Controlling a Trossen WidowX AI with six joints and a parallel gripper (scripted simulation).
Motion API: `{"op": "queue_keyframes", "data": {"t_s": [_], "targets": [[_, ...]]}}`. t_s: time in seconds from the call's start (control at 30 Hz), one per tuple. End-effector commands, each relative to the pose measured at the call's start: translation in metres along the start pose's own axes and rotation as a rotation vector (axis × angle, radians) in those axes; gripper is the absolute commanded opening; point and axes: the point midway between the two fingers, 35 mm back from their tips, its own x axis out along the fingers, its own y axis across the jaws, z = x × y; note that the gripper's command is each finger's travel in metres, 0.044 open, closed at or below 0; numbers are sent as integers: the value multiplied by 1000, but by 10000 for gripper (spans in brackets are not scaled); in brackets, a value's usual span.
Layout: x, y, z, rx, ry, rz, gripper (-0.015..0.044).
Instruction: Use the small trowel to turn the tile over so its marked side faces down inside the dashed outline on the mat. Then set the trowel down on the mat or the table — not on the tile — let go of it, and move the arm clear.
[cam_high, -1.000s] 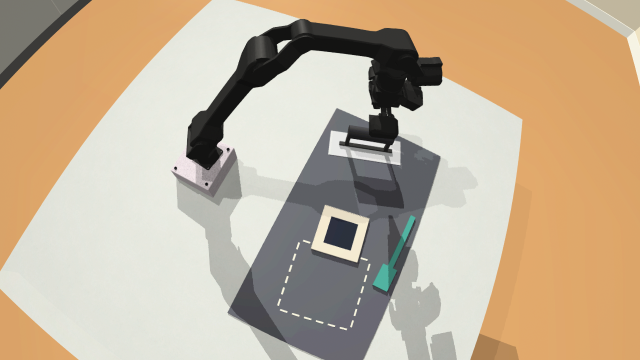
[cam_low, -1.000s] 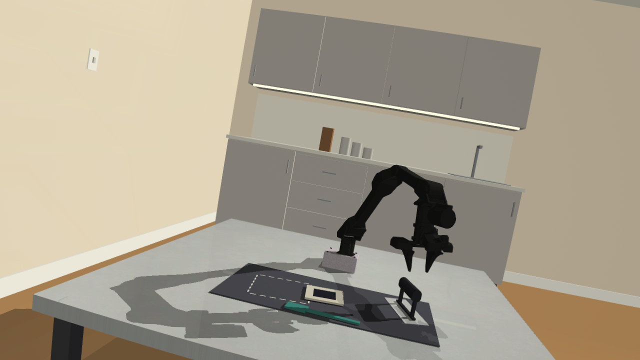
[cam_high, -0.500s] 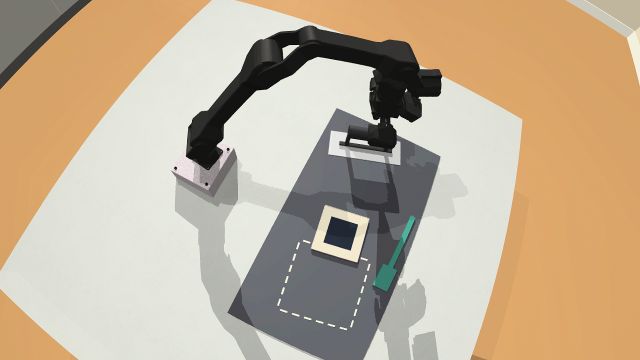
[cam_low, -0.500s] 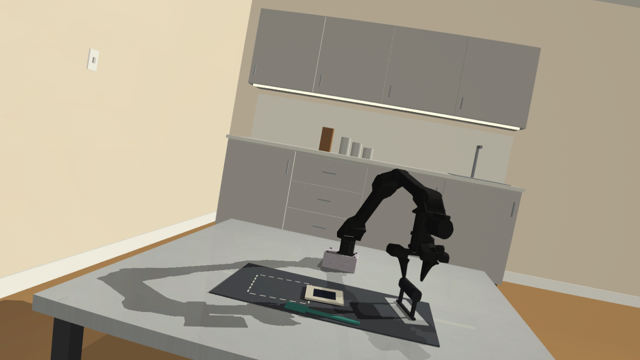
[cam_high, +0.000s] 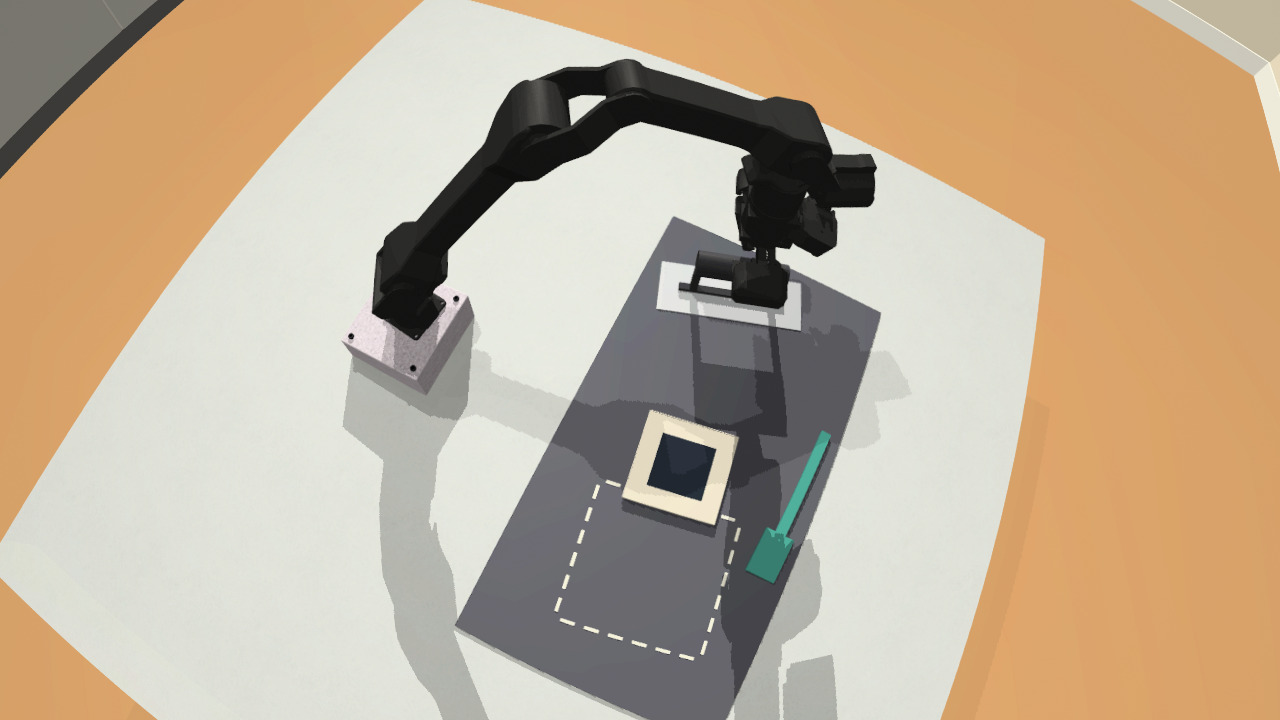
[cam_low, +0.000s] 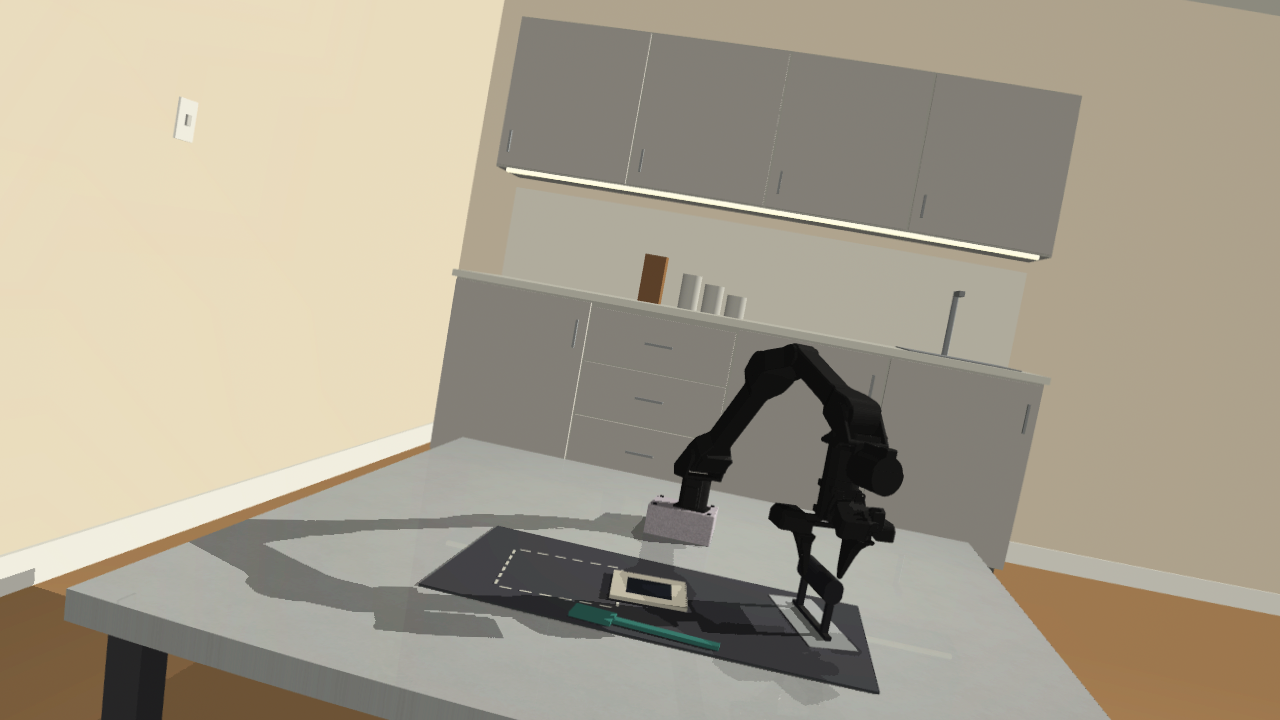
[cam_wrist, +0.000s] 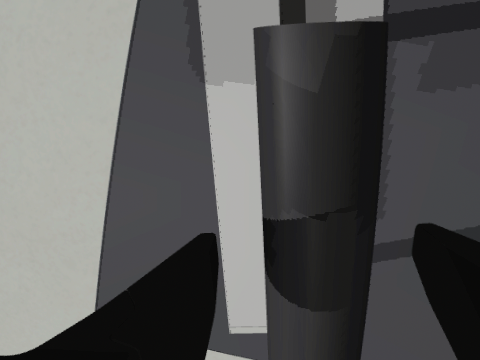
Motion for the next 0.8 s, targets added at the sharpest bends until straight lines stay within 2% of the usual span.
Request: {"op": "queue_keyframes", "data": {"t_s": [0.0, 0.1, 0.27, 0.3, 0.77], "targets": [[10, -1, -1, 3, 4, -4, 270], [12, -1, -1, 3, 4, -4, 270], [12, -1, -1, 3, 4, -4, 139], [12, -1, -1, 3, 4, -4, 130], [12, -1, -1, 3, 4, -4, 130]]}}
